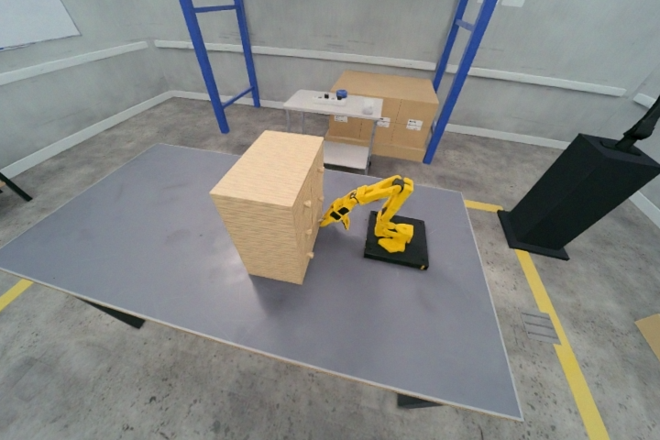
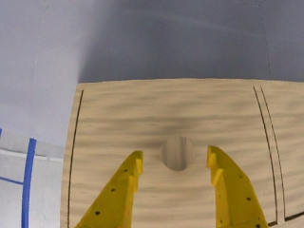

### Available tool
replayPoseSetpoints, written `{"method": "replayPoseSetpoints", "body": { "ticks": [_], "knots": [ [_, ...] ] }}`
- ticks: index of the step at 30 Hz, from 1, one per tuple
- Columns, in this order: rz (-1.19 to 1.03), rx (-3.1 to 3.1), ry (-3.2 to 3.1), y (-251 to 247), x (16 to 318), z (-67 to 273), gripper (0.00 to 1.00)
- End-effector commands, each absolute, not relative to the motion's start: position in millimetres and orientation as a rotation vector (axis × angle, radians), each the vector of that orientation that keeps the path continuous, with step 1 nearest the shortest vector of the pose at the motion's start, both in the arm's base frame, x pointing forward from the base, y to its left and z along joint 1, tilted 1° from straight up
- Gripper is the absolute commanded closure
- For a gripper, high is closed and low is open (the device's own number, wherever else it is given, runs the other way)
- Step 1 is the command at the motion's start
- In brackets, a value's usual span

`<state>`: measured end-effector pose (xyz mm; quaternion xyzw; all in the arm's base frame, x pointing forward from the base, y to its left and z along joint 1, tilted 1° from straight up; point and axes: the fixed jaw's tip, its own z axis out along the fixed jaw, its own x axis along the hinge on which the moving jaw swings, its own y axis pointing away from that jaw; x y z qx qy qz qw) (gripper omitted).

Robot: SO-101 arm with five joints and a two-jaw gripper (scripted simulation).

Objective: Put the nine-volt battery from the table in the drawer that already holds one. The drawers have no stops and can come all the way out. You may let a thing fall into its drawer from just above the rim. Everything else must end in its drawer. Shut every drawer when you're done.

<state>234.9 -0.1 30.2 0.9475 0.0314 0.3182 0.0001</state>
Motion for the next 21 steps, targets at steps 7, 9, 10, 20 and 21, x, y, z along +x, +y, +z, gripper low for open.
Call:
{"method": "replayPoseSetpoints", "body": {
  "ticks": [7,9,10,20,21],
  "knots": [
    [1.006,2.975,0.108,0.9,238.6,27.7,0.79],
    [1.006,2.975,0.108,0.9,238.6,27.7,0.79],
    [1.006,2.975,0.108,0.9,238.6,27.7,0.79],
    [1.006,2.975,0.108,1.0,238.8,27.6,0.79],
    [1.006,2.975,0.108,1.0,238.9,27.5,0.79]
  ]
}}
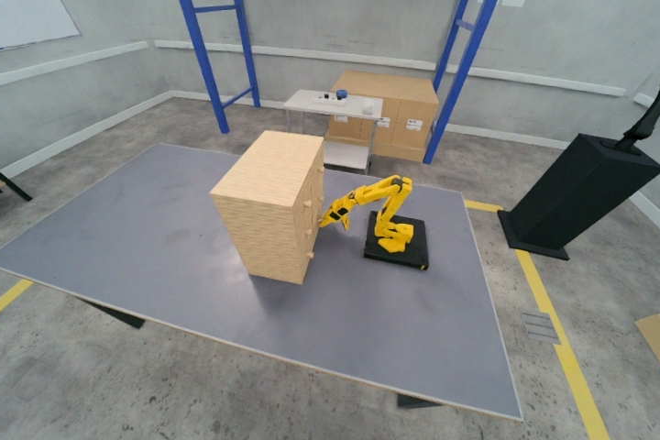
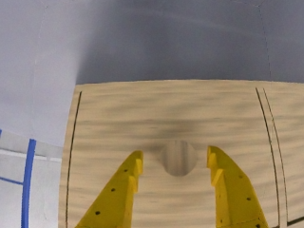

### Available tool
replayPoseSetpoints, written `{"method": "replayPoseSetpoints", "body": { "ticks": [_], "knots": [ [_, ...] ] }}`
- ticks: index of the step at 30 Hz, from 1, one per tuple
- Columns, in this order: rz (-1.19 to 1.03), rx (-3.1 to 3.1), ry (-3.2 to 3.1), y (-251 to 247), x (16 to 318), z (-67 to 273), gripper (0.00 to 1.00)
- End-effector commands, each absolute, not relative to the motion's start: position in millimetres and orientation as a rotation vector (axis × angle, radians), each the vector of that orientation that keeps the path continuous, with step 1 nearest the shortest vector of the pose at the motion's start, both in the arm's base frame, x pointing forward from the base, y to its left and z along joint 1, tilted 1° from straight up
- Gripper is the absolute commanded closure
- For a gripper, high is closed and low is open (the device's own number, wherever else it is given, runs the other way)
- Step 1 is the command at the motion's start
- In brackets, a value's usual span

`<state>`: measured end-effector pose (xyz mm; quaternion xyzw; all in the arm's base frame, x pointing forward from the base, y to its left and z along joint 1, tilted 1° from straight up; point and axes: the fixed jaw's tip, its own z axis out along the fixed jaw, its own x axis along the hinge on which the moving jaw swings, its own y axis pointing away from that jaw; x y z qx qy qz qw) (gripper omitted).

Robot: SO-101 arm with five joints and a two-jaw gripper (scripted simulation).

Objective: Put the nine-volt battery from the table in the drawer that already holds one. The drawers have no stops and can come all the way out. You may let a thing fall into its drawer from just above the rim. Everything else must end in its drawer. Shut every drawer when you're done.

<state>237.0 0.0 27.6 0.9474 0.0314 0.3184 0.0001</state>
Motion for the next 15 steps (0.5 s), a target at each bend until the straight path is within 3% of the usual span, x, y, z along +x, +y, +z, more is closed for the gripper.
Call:
{"method": "replayPoseSetpoints", "body": {
  "ticks": [1,15],
  "knots": [
    [1.006,2.975,0.109,1.1,239.0,27.5,0.79],
    [1.006,2.976,0.111,1.6,240.1,27.0,0.79]
  ]
}}
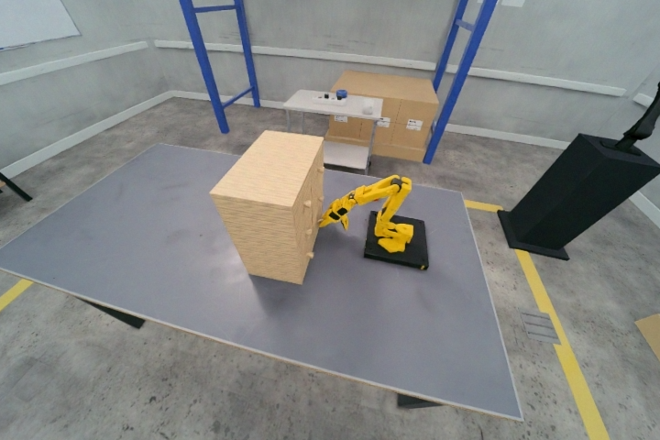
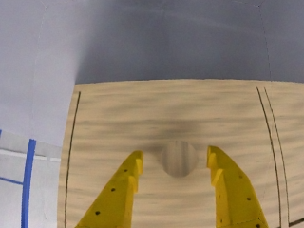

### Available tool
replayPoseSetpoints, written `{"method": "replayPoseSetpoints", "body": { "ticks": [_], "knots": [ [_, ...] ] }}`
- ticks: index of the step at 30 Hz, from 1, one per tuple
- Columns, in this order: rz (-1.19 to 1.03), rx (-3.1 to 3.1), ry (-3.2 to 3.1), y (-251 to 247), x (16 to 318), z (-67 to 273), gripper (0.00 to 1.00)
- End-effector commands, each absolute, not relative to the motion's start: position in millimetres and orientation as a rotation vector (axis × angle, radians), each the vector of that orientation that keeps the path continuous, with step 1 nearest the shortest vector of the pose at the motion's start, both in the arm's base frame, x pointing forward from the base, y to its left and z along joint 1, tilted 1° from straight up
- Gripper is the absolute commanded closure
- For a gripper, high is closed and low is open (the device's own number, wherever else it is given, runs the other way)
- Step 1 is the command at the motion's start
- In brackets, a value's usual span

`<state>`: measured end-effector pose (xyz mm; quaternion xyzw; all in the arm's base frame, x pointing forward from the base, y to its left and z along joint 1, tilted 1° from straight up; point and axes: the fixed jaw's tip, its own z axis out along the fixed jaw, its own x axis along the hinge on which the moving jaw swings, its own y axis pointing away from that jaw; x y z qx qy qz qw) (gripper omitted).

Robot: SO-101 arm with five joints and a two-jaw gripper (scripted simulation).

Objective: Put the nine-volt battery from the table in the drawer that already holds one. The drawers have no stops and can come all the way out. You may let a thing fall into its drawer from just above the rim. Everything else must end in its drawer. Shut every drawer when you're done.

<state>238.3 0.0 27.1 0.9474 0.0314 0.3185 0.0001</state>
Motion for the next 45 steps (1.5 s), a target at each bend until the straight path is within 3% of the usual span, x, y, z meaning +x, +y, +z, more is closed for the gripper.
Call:
{"method": "replayPoseSetpoints", "body": {
  "ticks": [1,16,45],
  "knots": [
    [1.006,2.976,0.112,1.6,240.2,26.9,0.79],
    [1.006,2.976,0.112,1.6,240.2,26.9,0.79],
    [1.006,2.976,0.112,1.6,240.2,26.9,0.98]
  ]
}}
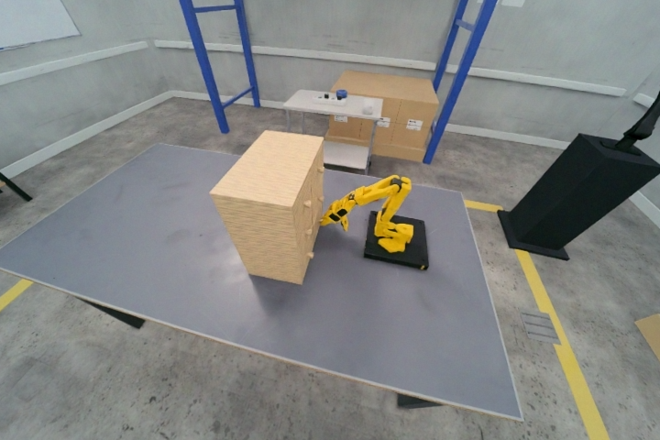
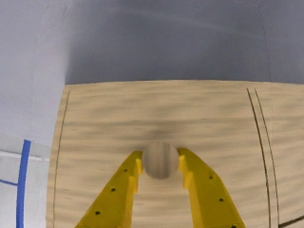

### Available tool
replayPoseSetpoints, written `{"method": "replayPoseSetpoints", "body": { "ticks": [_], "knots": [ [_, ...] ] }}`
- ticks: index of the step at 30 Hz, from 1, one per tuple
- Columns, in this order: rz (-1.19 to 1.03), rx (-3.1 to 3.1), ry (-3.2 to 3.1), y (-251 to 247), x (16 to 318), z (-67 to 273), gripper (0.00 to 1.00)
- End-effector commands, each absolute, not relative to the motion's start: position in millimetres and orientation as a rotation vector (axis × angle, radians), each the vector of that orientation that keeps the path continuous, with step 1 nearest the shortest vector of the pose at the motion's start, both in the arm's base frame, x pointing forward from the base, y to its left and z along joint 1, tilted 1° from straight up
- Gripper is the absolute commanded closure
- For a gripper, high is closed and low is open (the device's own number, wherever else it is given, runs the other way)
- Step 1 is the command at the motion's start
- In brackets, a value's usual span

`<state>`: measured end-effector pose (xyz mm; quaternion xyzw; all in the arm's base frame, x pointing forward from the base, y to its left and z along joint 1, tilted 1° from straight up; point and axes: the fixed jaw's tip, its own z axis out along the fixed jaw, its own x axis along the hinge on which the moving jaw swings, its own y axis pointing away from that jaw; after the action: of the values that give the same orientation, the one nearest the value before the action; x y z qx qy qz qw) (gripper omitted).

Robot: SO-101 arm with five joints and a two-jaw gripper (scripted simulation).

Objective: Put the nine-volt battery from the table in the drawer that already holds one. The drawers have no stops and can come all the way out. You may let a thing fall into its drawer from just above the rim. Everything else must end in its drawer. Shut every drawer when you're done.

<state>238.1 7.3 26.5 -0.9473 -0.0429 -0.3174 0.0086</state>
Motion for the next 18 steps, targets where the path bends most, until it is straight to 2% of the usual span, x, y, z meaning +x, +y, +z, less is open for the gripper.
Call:
{"method": "replayPoseSetpoints", "body": {
  "ticks": [1,18],
  "knots": [
    [-1.005,-2.973,-0.112,1.6,240.2,26.9,0.99],
    [-1.005,-2.973,-0.112,1.6,240.2,26.9,1.00]
  ]
}}
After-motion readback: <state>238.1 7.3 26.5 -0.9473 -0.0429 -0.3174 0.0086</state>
